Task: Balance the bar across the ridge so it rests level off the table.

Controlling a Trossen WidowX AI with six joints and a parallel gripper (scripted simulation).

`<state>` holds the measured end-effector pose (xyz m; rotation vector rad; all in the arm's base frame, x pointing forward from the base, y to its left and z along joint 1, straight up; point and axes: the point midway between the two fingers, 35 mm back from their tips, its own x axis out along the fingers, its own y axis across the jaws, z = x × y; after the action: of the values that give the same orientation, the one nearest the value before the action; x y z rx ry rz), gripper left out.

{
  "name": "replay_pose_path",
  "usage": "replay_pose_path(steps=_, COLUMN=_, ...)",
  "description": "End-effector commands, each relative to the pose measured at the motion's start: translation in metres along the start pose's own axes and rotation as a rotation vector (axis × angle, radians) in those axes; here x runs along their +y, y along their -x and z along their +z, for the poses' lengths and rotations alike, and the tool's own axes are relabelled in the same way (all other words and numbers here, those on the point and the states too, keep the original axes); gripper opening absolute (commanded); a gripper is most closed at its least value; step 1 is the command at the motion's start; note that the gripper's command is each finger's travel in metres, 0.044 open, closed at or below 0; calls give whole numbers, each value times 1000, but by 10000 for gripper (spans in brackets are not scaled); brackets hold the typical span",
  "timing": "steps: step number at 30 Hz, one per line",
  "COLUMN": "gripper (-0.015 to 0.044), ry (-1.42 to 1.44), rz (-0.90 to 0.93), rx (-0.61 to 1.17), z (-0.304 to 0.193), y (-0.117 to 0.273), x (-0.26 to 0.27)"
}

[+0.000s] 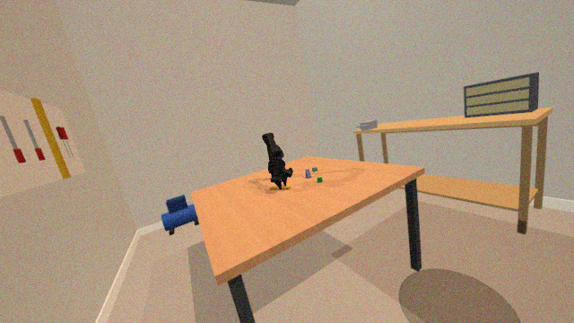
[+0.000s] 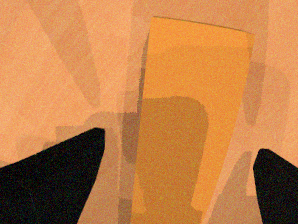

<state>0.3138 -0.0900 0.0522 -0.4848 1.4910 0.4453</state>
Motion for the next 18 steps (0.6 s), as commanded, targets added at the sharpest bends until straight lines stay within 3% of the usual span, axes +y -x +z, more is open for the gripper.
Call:
replay_pose_path(steps=1, gripper=315, ry=-4, rz=9, rx=0, z=1, y=-3, x=1)
replay_pose_path(steps=4, gripper=315, ry=-4, rz=9, rx=0, z=1, y=-3, x=1)
replay_pose_path(steps=10, gripper=157, ry=0, rz=0, rx=0, z=0, y=0, x=0)
replay_pose_path(steps=18, gripper=104, ry=0, rz=0, rx=0, z=0, y=0, x=0)
